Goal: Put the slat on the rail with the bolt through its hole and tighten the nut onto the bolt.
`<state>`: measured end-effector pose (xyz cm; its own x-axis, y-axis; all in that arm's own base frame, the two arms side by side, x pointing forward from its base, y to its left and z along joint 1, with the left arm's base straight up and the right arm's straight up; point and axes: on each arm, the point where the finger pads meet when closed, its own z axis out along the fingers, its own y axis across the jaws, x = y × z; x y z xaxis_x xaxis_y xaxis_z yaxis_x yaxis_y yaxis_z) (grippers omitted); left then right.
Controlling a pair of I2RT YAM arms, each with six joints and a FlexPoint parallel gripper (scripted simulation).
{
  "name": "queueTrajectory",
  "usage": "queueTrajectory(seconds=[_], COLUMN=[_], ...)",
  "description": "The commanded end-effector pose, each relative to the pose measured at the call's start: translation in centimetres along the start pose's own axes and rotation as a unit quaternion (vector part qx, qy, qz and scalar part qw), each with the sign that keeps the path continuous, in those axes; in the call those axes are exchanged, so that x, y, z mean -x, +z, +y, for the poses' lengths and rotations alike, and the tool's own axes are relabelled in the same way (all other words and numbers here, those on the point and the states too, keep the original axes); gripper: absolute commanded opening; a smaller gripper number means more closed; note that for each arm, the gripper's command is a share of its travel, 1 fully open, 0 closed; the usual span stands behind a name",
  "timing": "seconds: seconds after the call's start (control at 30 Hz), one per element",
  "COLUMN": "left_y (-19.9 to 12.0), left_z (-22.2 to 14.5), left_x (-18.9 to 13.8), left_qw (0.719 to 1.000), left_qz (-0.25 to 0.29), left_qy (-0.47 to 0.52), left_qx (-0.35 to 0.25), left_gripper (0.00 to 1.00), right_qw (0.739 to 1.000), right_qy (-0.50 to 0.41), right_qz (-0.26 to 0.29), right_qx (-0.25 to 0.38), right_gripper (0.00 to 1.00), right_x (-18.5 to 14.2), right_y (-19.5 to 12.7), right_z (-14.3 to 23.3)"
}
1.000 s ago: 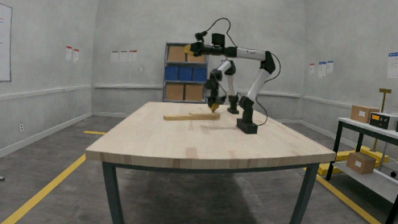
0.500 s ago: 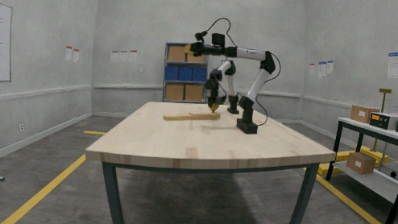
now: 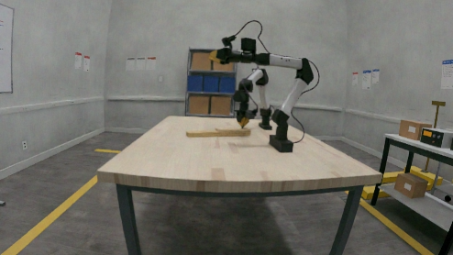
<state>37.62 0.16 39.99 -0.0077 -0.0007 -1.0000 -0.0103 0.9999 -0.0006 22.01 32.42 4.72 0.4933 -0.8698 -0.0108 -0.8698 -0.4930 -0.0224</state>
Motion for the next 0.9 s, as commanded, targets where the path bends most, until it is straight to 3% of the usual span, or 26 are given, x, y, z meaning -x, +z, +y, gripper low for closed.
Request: queueTrajectory(seconds=[0.0,0.6,0.87], left_y=[-0.18,-0.18,-0.18], left_z=[-0.16,-0.16,-0.16], left_x=[0.67,0.67,0.67], left_qw=[1.000,1.000,1.000], left_qz=[-0.010,-0.010,-0.010], left_qy=[0.000,0.000,0.000], left_qx=[-0.005,-0.005,-0.005], left_gripper=[1.00,1.00,1.00], right_qw=[1.000,1.000,0.998], right_qy=[0.003,0.003,0.070], right_qz=[0.003,0.003,0.004], right_qx=[0.006,0.006,0.005], right_gripper=[0.14,0.14,0.14], right_x=[-0.09,-0.08,-0.08], right_y=[1.02,0.82,0.83], right_z=[-0.02,-0.01,-0.01])
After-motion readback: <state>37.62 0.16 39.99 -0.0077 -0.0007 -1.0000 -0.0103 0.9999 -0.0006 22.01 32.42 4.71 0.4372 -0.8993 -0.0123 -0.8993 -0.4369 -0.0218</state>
